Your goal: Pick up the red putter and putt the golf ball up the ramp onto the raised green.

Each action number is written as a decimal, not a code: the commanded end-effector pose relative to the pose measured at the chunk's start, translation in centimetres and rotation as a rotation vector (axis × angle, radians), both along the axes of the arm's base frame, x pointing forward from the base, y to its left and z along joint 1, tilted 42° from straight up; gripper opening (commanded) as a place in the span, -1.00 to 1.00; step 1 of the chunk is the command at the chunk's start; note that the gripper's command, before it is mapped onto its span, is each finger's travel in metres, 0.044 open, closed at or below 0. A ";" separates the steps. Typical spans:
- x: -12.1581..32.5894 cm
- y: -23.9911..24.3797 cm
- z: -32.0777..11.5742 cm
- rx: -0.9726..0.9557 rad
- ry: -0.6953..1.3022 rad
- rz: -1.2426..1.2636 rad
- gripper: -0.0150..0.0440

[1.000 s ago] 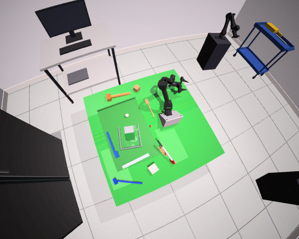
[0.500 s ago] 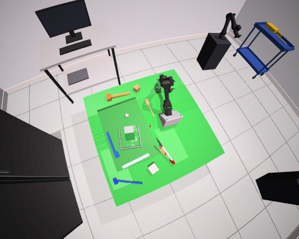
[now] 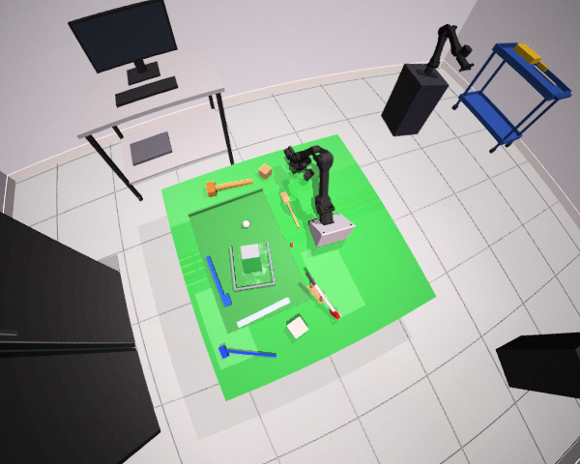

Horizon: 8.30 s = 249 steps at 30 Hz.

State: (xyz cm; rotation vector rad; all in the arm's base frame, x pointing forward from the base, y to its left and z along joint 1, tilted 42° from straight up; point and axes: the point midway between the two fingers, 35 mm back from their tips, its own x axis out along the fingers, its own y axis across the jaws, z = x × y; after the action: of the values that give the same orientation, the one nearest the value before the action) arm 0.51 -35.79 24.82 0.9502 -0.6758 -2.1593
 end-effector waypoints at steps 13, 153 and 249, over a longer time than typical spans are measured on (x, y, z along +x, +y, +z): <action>23.2 5.7 -0.9 0.231 0.474 1.009 1.00; 17.5 62.5 -36.0 0.306 4.186 1.984 -0.49; 20.6 26.0 -9.4 0.713 1.884 1.799 -0.49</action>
State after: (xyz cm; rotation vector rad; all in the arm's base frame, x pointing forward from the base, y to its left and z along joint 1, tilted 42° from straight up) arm 21.23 -9.05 16.00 -0.5044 1.3995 -0.6158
